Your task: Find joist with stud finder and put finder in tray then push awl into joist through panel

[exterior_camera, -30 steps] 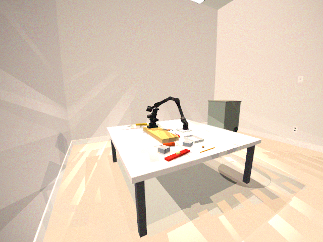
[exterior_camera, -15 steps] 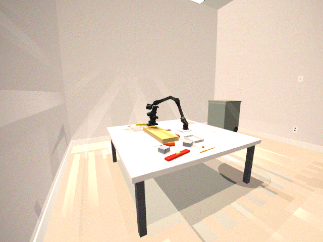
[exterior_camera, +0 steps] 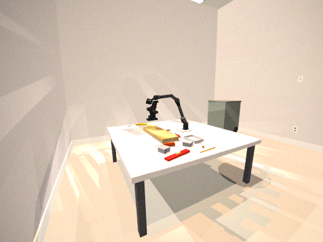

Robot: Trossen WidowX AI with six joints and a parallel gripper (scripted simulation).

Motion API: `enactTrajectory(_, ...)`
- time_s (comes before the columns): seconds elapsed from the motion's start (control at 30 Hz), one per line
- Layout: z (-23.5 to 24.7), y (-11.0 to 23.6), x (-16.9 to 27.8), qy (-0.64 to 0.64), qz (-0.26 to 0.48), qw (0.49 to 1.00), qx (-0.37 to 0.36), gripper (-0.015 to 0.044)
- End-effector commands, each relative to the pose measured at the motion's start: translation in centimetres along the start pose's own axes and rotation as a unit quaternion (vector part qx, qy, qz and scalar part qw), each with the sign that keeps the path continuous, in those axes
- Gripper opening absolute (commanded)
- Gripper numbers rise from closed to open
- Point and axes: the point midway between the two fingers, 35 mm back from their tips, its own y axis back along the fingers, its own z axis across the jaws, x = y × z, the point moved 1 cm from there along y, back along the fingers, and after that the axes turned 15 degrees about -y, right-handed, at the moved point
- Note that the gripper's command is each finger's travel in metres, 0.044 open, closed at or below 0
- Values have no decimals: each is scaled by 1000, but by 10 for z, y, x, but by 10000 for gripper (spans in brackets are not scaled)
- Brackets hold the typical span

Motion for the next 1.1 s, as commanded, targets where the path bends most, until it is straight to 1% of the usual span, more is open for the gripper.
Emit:
enactTrajectory(0.0,2,8,-2,5,-4,1000,0,0)
enactTrajectory(0.13,17,6,-4,23,-3,1000,-5,0)
enactTrajectory(0.53,99,-5,-4,115,5,993,-35,0)
enactTrajectory(1.07,204,-11,21,238,14,968,-74,0)
